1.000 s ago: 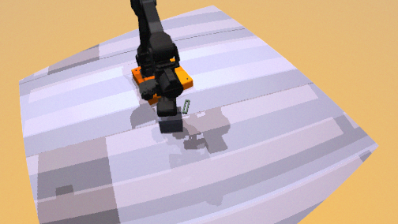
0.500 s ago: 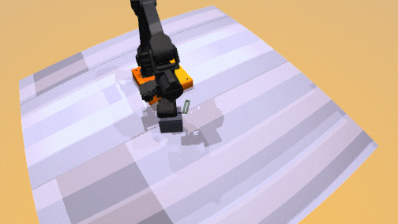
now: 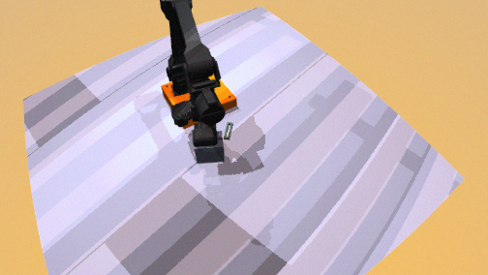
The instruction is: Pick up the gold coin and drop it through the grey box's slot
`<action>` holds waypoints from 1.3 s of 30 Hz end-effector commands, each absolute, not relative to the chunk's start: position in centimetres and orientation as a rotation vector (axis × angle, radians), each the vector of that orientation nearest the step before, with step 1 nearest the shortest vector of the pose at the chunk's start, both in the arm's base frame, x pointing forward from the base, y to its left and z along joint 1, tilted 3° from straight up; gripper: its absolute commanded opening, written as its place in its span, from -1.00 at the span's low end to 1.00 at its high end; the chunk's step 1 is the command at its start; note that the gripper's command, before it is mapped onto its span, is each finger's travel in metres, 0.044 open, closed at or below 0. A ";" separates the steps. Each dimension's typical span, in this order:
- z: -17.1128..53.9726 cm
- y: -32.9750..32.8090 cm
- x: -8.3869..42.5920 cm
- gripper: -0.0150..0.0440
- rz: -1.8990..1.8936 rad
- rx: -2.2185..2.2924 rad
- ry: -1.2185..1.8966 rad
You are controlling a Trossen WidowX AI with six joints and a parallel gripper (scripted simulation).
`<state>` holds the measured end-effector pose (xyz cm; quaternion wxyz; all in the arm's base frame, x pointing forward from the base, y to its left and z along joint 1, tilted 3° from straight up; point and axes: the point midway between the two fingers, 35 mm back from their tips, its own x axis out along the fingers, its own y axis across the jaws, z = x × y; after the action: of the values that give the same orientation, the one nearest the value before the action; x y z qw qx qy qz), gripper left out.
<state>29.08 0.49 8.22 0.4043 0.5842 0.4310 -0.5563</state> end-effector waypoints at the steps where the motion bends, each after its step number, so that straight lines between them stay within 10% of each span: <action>1: 8.0 0.5 29.0 -0.49 -1.408 1.473 1.090; 5: 7.8 0.5 29.0 -0.49 -1.410 1.475 1.088; 11: 8.0 0.5 29.1 0.04 -1.404 1.475 1.088; 20: 8.0 0.5 29.1 0.05 -1.404 1.475 1.088; 31: 13.2 0.2 28.8 1.00 -1.411 1.472 1.091; 39: 14.1 0.2 28.6 1.00 -1.413 1.472 1.092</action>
<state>28.70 0.21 14.17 0.4019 0.5856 0.4289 -0.5582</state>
